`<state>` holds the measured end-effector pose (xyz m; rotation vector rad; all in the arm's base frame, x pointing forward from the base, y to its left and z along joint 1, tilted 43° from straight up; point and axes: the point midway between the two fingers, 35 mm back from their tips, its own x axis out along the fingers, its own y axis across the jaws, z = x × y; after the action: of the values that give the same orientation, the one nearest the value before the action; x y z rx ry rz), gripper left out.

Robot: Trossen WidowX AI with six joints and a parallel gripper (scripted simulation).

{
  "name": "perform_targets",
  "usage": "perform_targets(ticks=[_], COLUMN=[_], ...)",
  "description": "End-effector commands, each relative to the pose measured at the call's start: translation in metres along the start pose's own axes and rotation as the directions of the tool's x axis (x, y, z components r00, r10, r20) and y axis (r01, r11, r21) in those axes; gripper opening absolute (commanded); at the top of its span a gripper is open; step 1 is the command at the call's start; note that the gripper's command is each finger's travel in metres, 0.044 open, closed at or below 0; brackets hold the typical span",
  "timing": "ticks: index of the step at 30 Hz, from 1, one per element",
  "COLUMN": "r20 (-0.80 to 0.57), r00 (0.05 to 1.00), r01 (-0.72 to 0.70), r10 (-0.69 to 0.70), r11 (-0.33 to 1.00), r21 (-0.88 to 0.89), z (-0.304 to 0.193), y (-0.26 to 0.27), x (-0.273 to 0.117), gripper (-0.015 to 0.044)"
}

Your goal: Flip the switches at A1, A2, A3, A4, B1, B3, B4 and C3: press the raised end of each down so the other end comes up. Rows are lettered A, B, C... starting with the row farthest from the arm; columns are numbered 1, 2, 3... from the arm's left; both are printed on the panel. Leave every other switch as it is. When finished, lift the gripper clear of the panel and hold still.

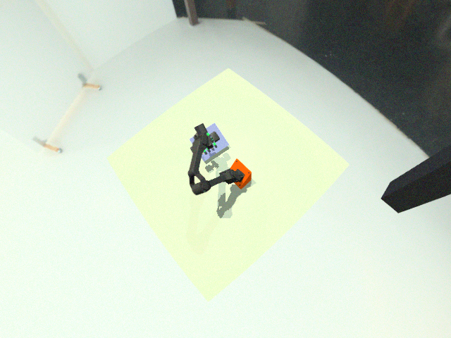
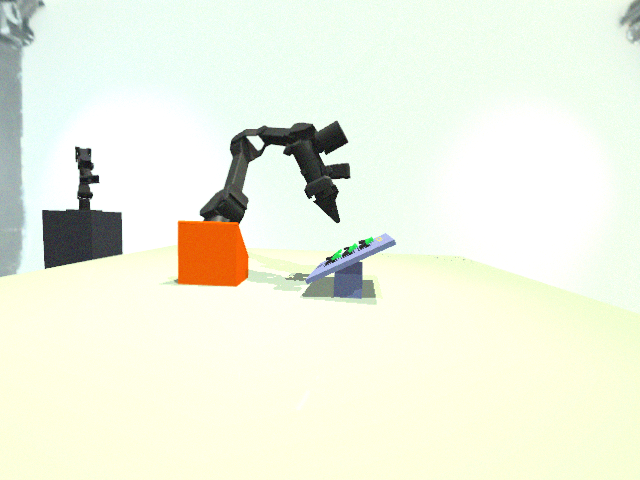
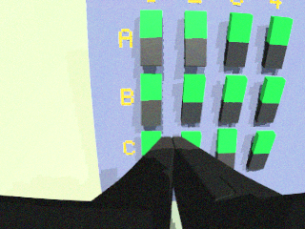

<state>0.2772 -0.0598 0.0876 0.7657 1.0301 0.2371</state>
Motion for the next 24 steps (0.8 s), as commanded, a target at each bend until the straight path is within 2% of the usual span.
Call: perform_targets(ticks=[1,3,7,24], r20=[0.003,0.004,0.028,0.030], r00=[1.000,1.000,1.000,1.000], r01=[0.006,0.006,0.005,0.003], r10=[-0.006,-0.006,-0.005,-0.003], r11=[1.000,1.000,1.000,1.000], r21=[0.009,0.009,0.008,0.008], z=[-0.009,-0.009,-0.009,-0.010], y=[0.010,0.010,0.010,0.010], x=[0.000,0.002,0.033,0.050], gripper=[0.0000,0.0000,0.0000,0.0000])
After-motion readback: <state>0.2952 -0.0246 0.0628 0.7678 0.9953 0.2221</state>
